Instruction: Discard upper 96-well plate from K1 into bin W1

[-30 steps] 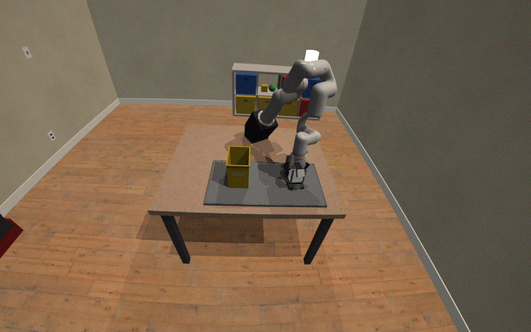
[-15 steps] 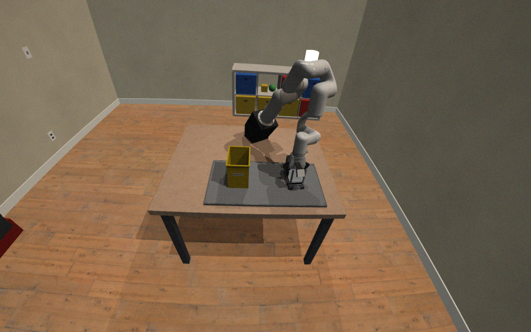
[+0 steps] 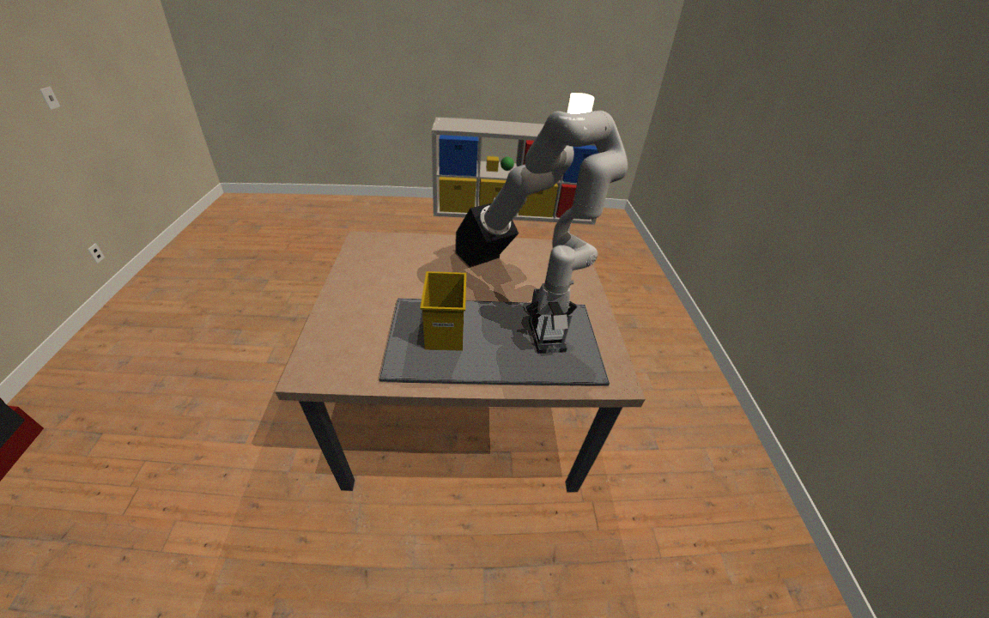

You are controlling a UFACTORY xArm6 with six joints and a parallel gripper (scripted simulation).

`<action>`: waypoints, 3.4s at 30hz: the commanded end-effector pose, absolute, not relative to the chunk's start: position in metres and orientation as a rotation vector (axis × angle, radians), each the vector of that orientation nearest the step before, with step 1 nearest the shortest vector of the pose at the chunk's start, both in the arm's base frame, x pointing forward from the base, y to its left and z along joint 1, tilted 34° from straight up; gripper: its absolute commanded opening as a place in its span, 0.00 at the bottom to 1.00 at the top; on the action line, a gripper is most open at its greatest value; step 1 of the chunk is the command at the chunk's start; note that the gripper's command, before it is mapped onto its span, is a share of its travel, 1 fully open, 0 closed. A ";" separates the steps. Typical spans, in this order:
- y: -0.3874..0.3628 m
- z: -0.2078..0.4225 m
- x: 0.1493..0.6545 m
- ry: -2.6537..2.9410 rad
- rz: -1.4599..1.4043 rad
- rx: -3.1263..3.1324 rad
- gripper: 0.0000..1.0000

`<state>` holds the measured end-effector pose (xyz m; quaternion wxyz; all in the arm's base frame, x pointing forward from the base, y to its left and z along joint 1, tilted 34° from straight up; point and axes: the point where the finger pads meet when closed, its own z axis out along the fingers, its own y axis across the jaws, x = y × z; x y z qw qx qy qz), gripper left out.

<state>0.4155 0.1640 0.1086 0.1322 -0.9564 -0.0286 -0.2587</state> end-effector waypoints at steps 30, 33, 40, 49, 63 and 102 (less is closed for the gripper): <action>0.161 0.118 0.411 -0.083 -0.754 -2.774 0.00; 0.161 0.120 0.410 -0.083 -0.754 -2.774 0.00; 0.160 0.123 0.408 -0.083 -0.754 -2.774 0.00; 0.159 0.126 0.406 -0.083 -0.754 -2.774 0.00; 0.155 0.139 0.399 -0.083 -0.754 -2.774 0.00; 0.139 0.187 0.371 -0.083 -0.754 -2.774 0.00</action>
